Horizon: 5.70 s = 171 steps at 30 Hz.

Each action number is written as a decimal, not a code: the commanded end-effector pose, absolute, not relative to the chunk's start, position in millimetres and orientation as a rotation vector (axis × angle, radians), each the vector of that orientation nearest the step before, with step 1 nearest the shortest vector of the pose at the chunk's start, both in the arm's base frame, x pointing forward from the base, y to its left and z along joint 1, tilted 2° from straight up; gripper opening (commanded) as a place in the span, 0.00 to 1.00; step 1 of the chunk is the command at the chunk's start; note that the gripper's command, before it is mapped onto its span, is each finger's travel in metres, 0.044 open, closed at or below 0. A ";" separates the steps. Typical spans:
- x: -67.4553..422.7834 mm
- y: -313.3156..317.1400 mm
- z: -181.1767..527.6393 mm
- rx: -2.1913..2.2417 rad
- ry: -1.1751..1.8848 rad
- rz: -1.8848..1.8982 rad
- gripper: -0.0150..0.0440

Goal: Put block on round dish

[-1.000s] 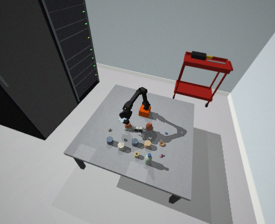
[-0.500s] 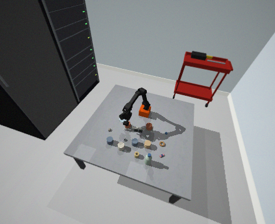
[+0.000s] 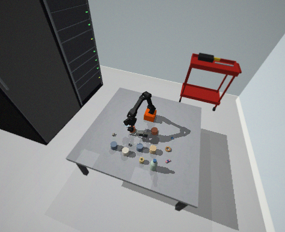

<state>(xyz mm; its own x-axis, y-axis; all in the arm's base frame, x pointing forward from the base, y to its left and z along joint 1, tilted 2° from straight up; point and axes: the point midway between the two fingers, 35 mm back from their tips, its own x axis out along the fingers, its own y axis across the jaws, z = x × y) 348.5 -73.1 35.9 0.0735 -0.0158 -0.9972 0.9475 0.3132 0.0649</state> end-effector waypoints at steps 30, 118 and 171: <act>347.2 -73.5 11.0 0.987 1.275 -0.946 0.55; 343.7 -72.4 121.9 0.988 1.275 -0.945 0.25; 337.2 -70.4 133.5 0.982 1.298 -0.950 0.25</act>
<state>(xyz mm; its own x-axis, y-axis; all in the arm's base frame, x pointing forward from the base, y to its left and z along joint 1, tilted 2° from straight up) 337.1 -70.4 133.5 0.0462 -0.0094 -0.9989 0.9491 0.3122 0.0410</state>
